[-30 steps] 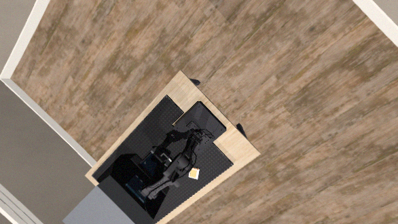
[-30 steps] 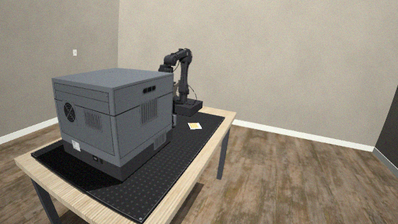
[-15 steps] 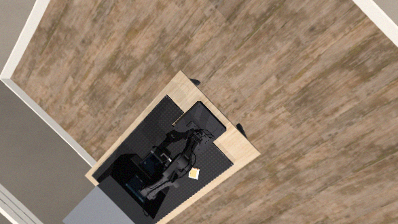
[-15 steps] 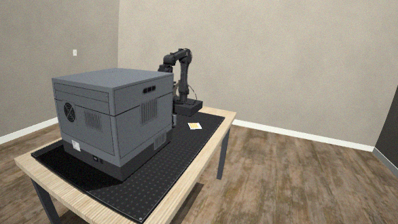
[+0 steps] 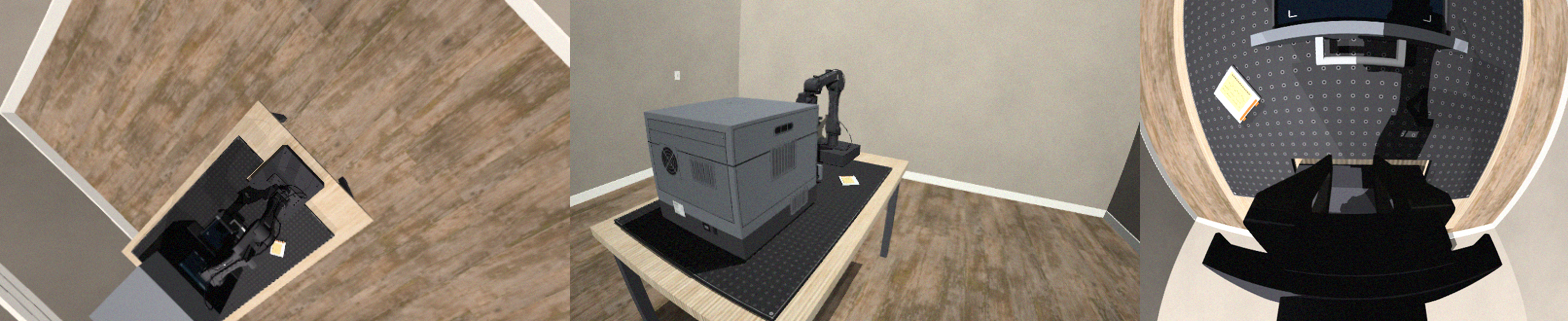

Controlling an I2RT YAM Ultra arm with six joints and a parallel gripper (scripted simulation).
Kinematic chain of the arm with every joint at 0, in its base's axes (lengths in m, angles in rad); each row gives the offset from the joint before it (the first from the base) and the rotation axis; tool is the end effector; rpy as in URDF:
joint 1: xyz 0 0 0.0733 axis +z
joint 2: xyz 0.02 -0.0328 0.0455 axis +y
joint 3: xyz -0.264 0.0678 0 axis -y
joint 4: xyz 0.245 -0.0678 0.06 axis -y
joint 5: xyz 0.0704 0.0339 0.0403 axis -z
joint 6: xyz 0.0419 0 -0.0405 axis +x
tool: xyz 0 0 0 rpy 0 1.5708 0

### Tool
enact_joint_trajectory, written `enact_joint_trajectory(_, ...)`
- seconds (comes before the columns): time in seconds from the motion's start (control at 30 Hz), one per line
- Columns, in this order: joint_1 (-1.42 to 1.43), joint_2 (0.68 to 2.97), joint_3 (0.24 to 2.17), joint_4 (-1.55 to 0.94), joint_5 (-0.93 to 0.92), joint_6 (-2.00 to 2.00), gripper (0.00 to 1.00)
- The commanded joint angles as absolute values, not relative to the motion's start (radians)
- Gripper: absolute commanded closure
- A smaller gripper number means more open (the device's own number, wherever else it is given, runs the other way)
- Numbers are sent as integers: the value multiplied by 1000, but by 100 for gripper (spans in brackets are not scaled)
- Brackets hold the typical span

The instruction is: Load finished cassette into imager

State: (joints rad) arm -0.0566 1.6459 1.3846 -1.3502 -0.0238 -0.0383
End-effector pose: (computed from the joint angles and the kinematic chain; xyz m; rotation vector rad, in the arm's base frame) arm 0.2869 -0.0142 0.2645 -0.0291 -3.1017 -0.0399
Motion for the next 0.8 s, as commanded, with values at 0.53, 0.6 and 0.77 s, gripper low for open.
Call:
enact_joint_trajectory(0.53,-48,1666,1358,-1300,-9,-100,65)
enact_joint_trajectory(0.6,-44,1678,1338,-1262,0,-159,65)
enact_joint_trajectory(0.77,-43,1698,1310,-1200,13,-251,65)
